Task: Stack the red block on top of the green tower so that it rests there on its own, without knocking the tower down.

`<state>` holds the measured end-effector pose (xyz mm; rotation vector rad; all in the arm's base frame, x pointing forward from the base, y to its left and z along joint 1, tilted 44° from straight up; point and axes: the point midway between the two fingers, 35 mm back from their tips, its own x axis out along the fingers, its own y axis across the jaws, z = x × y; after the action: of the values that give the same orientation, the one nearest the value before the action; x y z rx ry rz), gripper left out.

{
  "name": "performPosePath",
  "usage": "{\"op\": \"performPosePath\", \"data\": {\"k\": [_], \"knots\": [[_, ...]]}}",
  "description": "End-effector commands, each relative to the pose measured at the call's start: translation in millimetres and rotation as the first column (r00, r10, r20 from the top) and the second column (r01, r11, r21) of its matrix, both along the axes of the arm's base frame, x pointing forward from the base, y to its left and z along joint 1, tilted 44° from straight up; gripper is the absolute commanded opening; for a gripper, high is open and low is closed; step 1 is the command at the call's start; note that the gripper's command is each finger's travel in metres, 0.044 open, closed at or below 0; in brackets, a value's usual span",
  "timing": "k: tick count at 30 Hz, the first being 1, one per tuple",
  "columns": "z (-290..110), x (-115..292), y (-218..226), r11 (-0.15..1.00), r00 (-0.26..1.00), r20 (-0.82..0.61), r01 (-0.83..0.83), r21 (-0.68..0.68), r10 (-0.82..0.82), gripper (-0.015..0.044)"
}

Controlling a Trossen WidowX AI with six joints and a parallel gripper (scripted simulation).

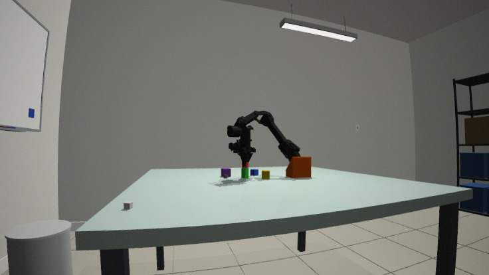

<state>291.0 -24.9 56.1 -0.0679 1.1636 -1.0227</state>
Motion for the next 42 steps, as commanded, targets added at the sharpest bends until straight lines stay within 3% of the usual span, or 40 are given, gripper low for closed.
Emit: {"op": "performPosePath", "data": {"k": [1, 25, 42], "knots": [[-0.8, -0.1, -1.2, 1.000, 1.000, -0.003, -0.004, -0.003, 0.004, 0.0000], [1.9, 0.1, 1.3, 1.000, 1.000, -0.003, -0.004, -0.003, 0.004, 0.0000], [-1.0, -0.3, -1.0, 1.000, 1.000, -0.002, -0.001, -0.001, 0.001, 0.0440]]}}
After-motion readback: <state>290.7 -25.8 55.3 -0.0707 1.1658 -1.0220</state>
